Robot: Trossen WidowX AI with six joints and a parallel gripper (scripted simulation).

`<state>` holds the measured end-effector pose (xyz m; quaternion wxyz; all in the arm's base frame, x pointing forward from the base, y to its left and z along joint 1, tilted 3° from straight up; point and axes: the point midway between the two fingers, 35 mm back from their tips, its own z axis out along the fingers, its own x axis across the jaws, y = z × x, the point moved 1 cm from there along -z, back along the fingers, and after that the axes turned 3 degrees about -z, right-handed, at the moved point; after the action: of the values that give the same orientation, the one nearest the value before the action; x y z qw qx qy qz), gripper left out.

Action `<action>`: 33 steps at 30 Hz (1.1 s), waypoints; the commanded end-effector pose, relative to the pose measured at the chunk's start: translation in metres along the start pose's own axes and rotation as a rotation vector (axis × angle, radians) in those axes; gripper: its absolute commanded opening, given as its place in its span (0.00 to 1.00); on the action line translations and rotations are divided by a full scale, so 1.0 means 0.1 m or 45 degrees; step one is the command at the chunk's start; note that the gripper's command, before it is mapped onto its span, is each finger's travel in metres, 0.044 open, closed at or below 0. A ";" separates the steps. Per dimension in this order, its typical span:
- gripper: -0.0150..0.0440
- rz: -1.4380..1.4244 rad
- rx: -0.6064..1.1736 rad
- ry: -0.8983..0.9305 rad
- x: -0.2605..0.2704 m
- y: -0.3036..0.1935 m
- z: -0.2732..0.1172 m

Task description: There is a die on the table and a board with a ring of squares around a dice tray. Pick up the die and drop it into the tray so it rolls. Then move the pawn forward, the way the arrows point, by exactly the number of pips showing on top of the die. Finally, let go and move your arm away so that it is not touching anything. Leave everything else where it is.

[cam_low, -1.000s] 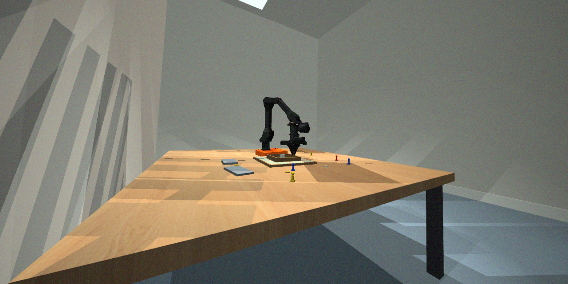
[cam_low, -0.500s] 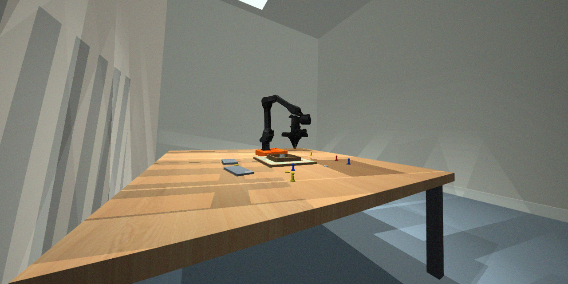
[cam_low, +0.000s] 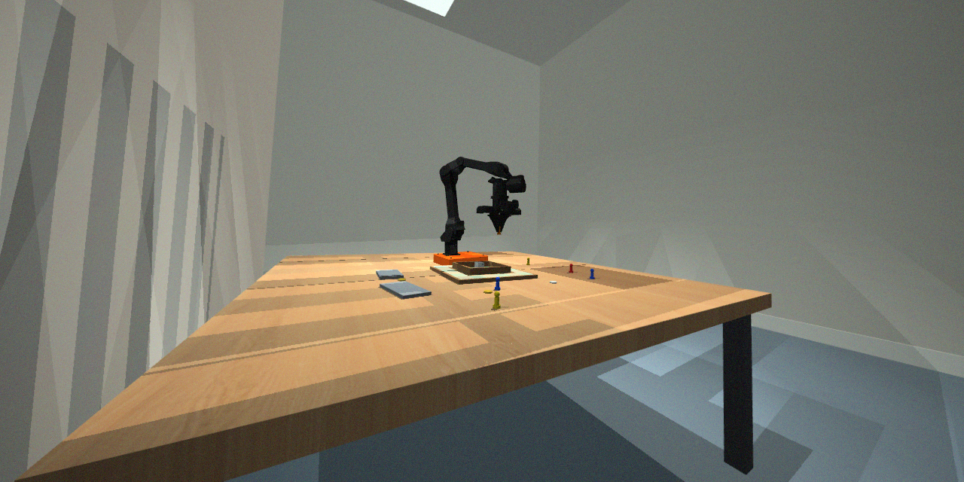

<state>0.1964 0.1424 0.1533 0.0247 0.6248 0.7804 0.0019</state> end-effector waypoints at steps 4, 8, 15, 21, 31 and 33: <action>0.25 0.002 0.010 -0.005 -0.22 0.03 0.05; 0.25 0.002 0.010 -0.005 -0.38 0.05 0.09; 0.25 0.002 0.010 -0.007 -0.66 0.05 0.18; 0.25 0.002 0.010 -0.008 -0.90 0.02 0.24; 0.25 0.002 0.010 -0.013 -1.28 -0.08 0.36; 0.25 0.002 0.010 -0.014 -1.35 -0.11 0.38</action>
<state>0.2196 0.0160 0.1238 0.0286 0.6279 0.7778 -0.0036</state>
